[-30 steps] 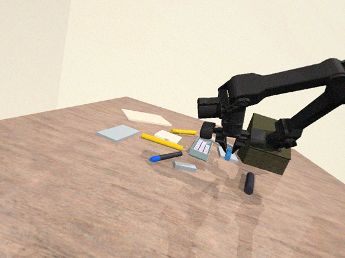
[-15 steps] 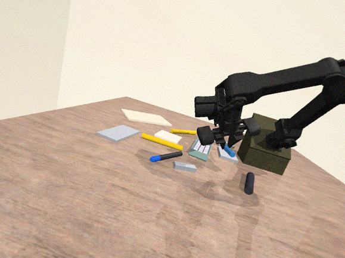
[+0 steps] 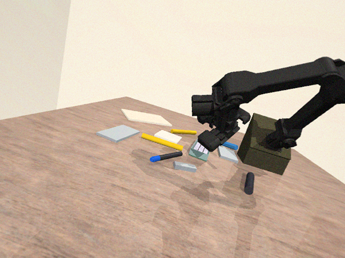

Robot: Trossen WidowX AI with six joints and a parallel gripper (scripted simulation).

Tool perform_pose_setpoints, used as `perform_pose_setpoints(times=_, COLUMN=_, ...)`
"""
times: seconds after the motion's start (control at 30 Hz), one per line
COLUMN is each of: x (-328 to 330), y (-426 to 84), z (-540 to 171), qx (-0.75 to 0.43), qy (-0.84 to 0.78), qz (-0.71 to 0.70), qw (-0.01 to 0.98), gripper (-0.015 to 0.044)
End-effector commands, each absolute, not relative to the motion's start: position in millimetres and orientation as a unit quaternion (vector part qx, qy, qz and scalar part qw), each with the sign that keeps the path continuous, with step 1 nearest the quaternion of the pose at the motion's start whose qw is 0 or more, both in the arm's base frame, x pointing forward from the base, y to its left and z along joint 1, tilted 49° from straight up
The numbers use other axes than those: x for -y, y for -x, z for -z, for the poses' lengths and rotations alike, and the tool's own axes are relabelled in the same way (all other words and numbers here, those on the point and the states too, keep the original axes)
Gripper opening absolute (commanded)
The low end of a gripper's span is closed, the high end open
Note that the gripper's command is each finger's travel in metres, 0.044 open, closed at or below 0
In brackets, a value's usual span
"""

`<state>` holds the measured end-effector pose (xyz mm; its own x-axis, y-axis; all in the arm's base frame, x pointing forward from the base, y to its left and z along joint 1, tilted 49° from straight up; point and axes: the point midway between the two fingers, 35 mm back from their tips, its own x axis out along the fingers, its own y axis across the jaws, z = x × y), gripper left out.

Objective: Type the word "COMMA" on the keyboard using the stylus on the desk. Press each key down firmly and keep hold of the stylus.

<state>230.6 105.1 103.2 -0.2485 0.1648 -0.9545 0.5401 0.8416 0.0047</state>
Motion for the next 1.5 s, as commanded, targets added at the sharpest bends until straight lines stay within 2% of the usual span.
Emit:
perform_pose_setpoints(times=0.0, x=-102.0, y=-234.1, z=-100.6, qx=-0.780, qy=-0.187, qz=0.130, qw=0.583, gripper=0.0000)
perform_pose_setpoints(times=0.73, x=-83.2, y=-253.2, z=-98.3, qx=-0.768, qy=0.093, qz=-0.126, qw=0.621, gripper=0.0000)
perform_pose_setpoints(times=1.47, x=-64.0, y=-272.4, z=-98.1, qx=-0.676, qy=0.367, qz=-0.359, qw=0.529, gripper=0.0000)
